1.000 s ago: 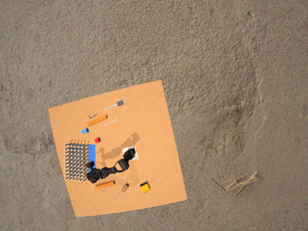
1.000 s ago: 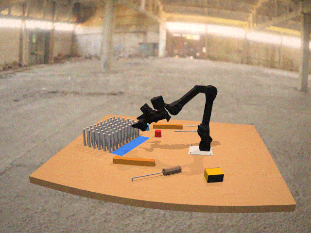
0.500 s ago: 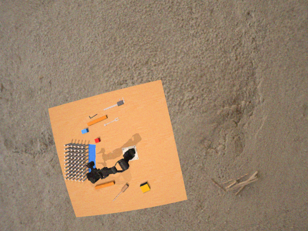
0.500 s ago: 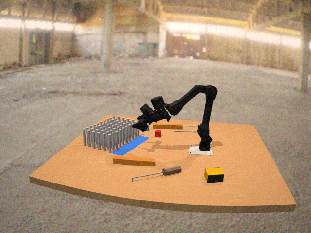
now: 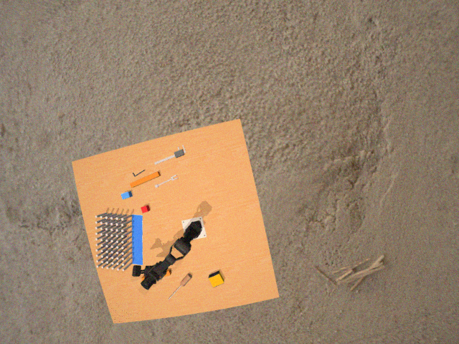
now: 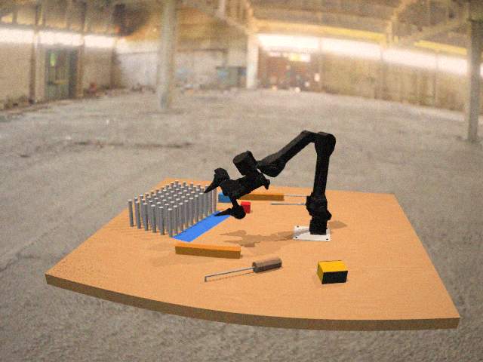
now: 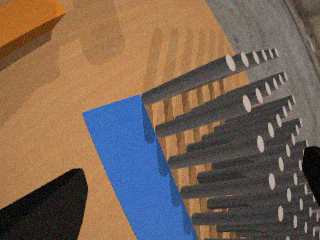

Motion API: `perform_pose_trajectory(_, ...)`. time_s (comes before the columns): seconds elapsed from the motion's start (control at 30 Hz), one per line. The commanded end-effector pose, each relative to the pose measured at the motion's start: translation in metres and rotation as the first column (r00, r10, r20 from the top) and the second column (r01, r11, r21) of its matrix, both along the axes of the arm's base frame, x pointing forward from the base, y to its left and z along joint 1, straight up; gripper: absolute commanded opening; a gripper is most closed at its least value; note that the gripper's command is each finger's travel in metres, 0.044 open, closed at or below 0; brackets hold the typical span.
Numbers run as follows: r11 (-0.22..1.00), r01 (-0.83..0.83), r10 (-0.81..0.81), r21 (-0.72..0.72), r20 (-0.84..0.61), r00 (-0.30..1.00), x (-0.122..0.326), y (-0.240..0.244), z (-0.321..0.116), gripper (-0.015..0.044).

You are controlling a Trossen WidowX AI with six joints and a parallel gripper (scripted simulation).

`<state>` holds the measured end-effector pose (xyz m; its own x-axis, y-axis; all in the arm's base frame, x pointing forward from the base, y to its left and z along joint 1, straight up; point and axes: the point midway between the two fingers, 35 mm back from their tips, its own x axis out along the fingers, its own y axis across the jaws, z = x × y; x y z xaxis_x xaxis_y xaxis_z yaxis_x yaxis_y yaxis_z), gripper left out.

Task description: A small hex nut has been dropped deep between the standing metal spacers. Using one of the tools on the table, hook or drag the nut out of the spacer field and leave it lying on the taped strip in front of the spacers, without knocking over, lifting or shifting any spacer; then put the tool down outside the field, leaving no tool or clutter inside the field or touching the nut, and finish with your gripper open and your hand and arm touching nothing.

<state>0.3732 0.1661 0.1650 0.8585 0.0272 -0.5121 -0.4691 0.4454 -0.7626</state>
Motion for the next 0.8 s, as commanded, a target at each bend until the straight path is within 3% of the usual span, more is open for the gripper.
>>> perform_pose_trajectory(0.0, 0.825, -0.418, 0.399, -0.381, -0.133, 0.907, -0.033, 0.068, 0.001, 0.0440)
perform_pose_trajectory(0.17, 0.575, -0.611, 0.582, -0.544, -0.253, 0.773, -0.060, 0.102, 0.001, 0.0440)
perform_pose_trajectory(0.4, 0.105, -0.736, 0.732, -0.669, -0.448, 0.513, -0.104, 0.144, 0.001, 0.0440)
perform_pose_trajectory(0.57, -0.254, -0.690, 0.746, -0.678, -0.591, 0.306, -0.141, 0.168, 0.003, 0.0440)
perform_pose_trajectory(0.77, -0.630, -0.486, 0.659, -0.605, -0.748, 0.077, -0.187, 0.190, 0.005, 0.0440)
